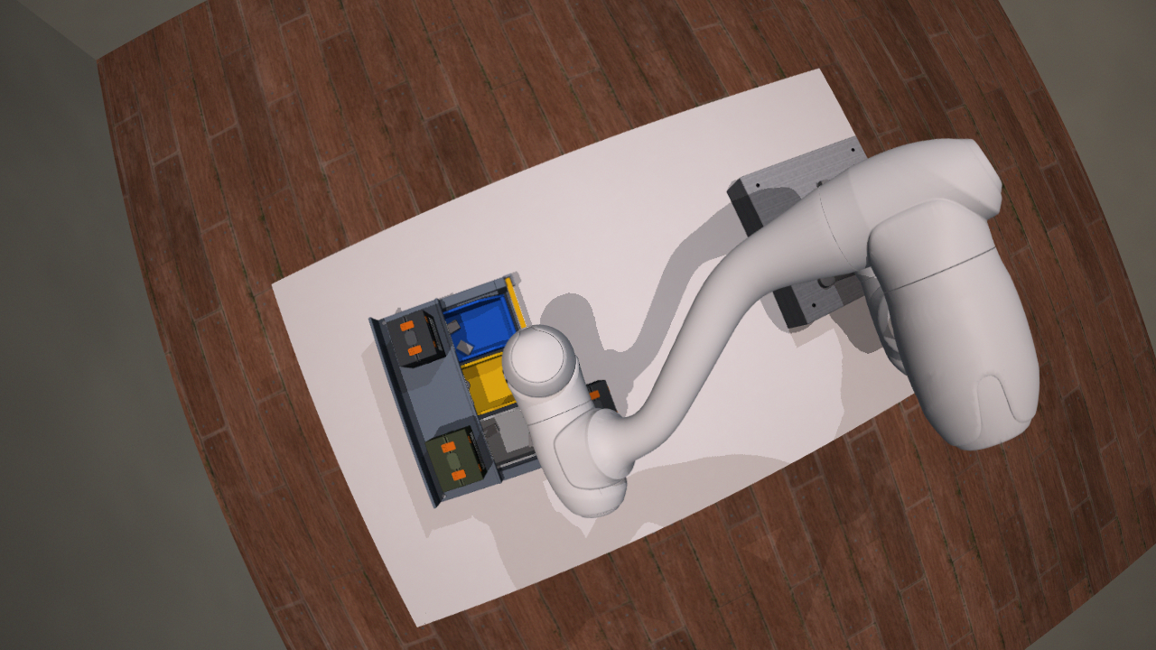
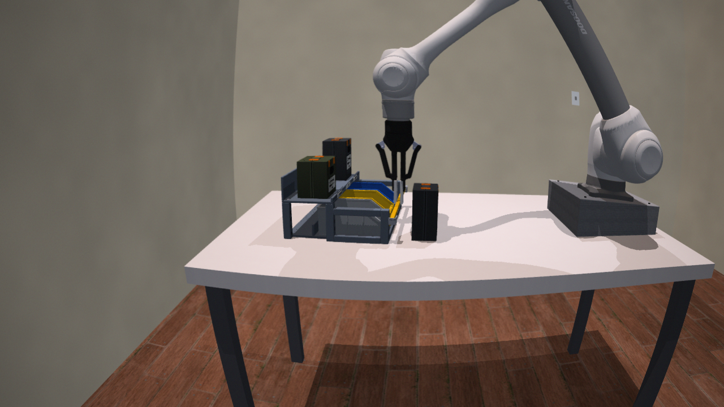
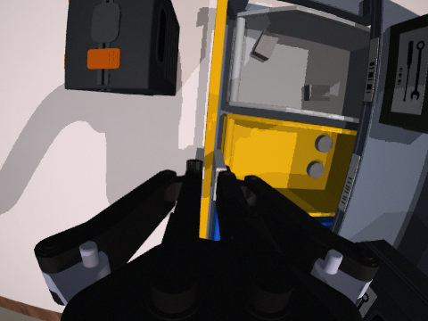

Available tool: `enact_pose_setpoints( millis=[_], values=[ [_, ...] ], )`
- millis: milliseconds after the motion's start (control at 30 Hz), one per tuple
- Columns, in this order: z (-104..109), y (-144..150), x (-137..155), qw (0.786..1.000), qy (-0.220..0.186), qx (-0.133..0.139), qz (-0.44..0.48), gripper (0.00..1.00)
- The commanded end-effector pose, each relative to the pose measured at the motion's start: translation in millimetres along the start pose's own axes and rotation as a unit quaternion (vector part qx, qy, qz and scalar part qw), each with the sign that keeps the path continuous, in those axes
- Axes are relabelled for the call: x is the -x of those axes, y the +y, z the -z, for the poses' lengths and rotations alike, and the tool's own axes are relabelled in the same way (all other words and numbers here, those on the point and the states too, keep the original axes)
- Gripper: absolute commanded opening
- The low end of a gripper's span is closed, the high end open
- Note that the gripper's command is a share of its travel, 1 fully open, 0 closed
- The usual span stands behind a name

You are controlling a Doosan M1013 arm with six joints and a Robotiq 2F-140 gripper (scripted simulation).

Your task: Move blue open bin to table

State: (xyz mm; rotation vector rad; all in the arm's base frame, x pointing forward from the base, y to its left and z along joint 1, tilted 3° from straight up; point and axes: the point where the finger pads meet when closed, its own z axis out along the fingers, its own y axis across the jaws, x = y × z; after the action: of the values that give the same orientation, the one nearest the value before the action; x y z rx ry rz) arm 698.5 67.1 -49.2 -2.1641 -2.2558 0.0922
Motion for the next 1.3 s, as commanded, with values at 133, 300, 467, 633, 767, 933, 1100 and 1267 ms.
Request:
enact_pose_setpoints(
  millis=[133, 300, 467, 633, 767, 933, 1100, 1267],
  values=[
    [0, 0, 0, 1.0, 0.0, 0.0, 0.0, 0.0],
    [0, 0, 0, 1.0, 0.0, 0.0, 0.0, 0.0],
    [0, 0, 0, 1.0, 0.0, 0.0, 0.0, 0.0],
    [10, 0, 0, 1.0, 0.0, 0.0, 0.0, 0.0],
    [10, 0, 0, 1.0, 0.0, 0.0, 0.0, 0.0],
    [10, 0, 0, 1.0, 0.0, 0.0, 0.0, 0.0],
    [16, 0, 0, 1.0, 0.0, 0.0, 0.0, 0.0],
    [25, 0, 0, 1.0, 0.0, 0.0, 0.0, 0.0]
  ],
)
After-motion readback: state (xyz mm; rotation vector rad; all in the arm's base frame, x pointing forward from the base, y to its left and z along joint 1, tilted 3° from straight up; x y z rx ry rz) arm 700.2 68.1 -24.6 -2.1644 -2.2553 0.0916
